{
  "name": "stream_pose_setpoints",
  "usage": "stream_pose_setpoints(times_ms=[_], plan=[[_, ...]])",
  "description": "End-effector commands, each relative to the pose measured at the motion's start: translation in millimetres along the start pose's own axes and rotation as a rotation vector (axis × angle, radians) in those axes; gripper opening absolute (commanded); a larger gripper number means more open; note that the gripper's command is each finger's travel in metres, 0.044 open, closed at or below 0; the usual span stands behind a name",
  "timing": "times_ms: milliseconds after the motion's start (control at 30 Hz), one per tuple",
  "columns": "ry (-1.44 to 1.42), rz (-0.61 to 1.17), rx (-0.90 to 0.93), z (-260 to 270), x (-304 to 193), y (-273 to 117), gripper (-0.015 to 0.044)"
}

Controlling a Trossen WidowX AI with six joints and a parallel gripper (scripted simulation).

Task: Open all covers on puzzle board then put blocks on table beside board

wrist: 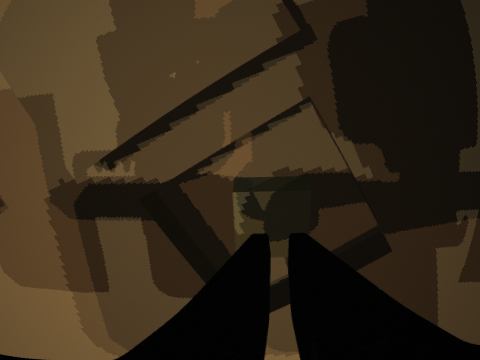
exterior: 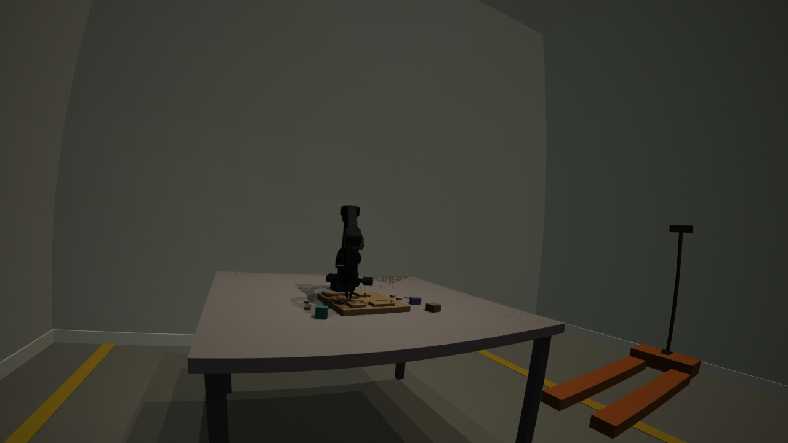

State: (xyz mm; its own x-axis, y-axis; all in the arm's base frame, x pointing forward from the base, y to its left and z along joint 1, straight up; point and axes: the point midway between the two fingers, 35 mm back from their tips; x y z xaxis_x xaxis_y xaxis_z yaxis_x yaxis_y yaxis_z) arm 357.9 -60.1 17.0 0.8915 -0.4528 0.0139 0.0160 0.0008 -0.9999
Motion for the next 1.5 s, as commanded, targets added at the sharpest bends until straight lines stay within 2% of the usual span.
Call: stream_pose_setpoints(times_ms=[0, 67, 267, 467, 867, 1467], plan=[[-0.002, -0.003, 0.001, 1, 2, -14, 0.0105], [-0.005, -0.006, 0.002, 1, 2, -27, 0.0144], [-0.012, -0.011, 0.004, 1, 2, -55, 0.0144], [-0.012, -0.011, 0.004, 1, 2, -52, 0.0144], [-0.012, -0.011, 0.004, 2, 3, -21, 0.0144], [-0.012, -0.011, 0.004, 2, 3, -20, 0.0144]])
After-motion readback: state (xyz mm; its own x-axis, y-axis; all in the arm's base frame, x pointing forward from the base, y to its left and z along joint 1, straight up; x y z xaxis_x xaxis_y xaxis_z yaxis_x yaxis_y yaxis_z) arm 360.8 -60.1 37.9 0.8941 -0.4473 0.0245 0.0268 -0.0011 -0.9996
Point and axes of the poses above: the point midway between the two fingers, 35 mm back from their tips, its own y axis out along the fingers, its own z axis across the jaws, x = y × z, and after that the axes turned 5 degrees about y, right-handed
